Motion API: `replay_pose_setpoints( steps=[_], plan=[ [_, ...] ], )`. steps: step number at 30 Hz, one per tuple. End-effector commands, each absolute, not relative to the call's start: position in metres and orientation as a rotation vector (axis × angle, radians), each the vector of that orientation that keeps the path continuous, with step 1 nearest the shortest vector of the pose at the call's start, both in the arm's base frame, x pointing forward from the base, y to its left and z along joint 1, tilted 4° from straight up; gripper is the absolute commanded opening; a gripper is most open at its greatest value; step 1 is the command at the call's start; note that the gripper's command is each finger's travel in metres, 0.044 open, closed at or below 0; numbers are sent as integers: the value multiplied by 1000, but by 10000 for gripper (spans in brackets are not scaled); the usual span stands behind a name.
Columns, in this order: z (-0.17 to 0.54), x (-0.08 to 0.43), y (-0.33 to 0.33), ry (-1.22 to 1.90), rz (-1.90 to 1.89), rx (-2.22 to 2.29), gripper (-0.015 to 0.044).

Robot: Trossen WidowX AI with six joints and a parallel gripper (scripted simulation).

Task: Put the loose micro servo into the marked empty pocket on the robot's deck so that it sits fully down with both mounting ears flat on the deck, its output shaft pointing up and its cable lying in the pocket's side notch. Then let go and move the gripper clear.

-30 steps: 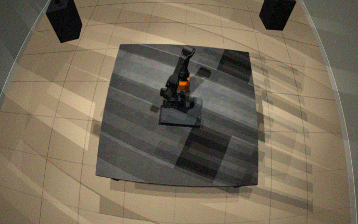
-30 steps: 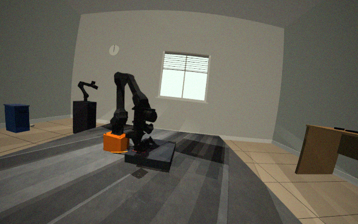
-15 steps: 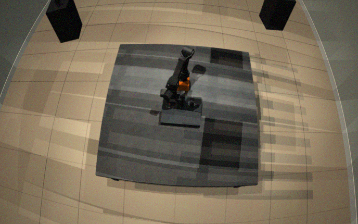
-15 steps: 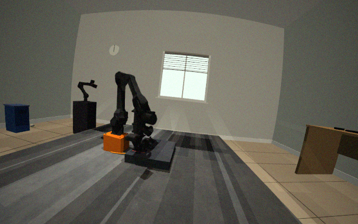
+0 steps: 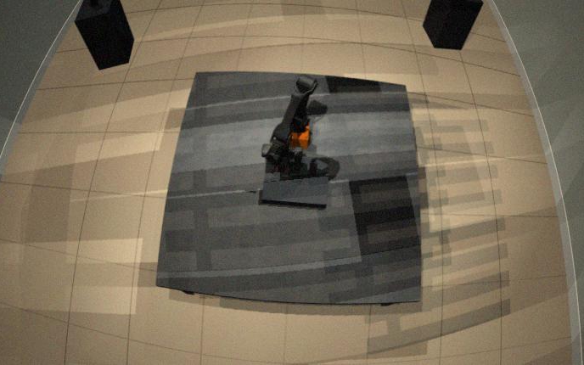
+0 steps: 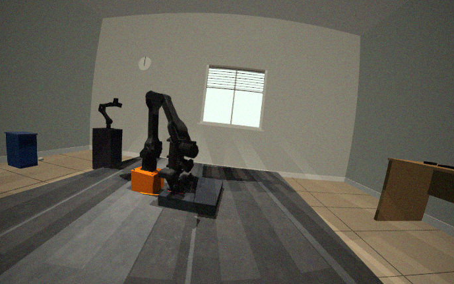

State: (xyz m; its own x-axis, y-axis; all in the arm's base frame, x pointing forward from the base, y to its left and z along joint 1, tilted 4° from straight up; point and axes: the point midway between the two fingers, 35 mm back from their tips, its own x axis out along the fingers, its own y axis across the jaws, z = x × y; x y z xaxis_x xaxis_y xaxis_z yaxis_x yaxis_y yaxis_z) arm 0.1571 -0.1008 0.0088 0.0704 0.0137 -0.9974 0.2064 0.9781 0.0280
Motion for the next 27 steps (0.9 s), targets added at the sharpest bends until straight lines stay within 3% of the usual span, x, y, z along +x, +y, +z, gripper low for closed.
replay_pose_setpoints(
  steps=[1,7,17,22,27],
  plan=[
    [32,157,-102,1478,-151,170,187],
    [39,152,-100,1479,-151,170,187],
    [82,213,-119,1473,-155,170,440],
    [110,254,-125,1469,-152,169,440],
    [121,258,-125,1467,-150,168,440]
  ],
)
